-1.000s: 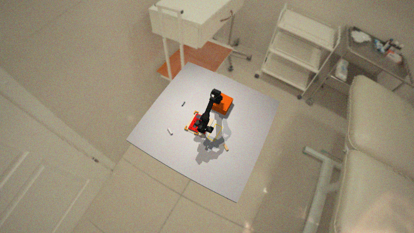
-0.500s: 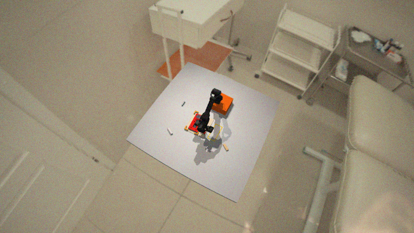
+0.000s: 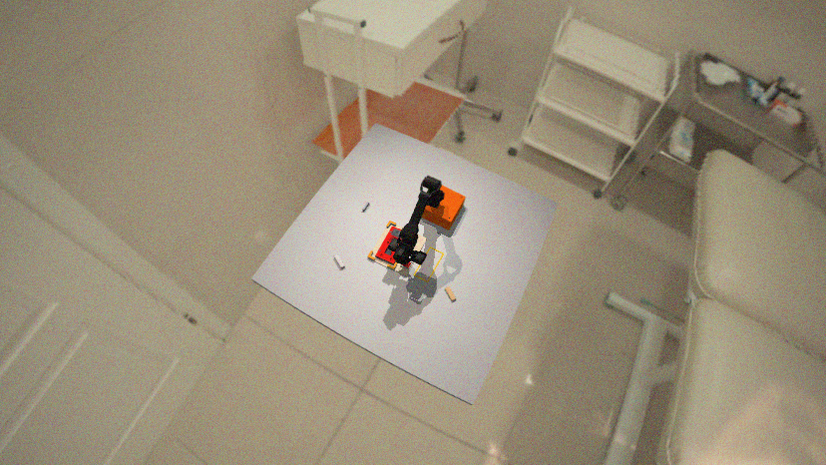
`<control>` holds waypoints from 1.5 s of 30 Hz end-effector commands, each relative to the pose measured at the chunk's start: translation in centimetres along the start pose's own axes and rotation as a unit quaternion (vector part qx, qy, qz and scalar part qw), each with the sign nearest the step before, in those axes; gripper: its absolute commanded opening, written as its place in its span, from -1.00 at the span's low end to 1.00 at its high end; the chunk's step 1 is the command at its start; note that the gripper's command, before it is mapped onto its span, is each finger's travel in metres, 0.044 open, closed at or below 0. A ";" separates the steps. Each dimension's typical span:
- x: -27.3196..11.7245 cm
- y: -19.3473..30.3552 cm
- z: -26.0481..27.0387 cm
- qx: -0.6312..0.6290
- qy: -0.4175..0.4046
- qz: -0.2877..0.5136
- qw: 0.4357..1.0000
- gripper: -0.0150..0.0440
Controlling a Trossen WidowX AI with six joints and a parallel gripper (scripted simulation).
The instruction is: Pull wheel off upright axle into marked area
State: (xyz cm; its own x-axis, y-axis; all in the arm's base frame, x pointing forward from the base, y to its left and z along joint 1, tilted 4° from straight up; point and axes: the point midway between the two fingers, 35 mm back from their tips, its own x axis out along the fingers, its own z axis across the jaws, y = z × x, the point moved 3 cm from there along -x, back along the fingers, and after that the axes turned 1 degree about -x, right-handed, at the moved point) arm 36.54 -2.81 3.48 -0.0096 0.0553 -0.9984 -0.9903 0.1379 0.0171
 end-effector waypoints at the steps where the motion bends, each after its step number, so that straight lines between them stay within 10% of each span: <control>1: -0.2 0.0 0.0 0.000 0.001 0.001 1.000 -0.49; 45: -3.9 5.4 9.9 0.000 -0.003 0.002 1.000 -0.49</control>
State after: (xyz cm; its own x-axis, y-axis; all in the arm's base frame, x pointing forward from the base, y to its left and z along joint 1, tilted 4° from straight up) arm 33.15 6.50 7.85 -0.0133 0.0573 -0.9983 -0.9904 0.1367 0.0211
